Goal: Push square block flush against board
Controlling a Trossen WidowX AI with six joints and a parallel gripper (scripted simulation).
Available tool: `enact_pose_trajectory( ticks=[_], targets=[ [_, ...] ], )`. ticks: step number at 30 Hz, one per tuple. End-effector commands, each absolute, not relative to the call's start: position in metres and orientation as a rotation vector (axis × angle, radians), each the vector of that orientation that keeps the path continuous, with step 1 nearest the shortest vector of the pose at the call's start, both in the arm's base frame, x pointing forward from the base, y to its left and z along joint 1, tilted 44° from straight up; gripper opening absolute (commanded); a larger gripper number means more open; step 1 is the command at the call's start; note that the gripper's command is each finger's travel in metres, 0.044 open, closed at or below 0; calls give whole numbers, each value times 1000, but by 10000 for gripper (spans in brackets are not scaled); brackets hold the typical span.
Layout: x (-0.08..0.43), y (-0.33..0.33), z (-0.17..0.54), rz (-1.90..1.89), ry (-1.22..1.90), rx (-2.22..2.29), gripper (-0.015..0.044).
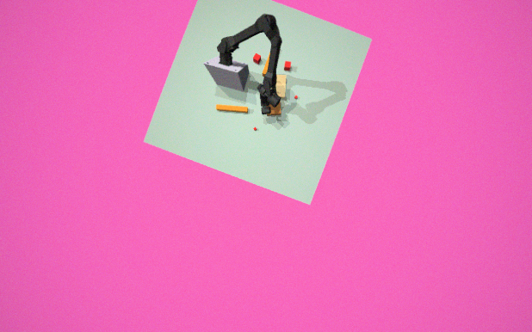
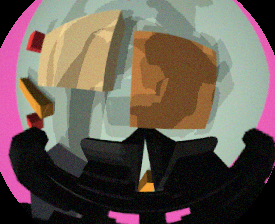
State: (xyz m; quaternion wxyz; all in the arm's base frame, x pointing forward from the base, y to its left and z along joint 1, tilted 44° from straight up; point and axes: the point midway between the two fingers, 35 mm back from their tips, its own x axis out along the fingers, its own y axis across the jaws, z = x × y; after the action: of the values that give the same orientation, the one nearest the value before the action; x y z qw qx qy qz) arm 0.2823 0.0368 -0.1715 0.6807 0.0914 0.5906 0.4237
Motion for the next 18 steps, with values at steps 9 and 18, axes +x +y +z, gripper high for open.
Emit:
enact_pose_trajectory(
  ticks=[9,18],
  targets=[
    [303,45,-166,953,1319,204,0],
    [309,46,-165,953,1319,203,0]
  ],
)
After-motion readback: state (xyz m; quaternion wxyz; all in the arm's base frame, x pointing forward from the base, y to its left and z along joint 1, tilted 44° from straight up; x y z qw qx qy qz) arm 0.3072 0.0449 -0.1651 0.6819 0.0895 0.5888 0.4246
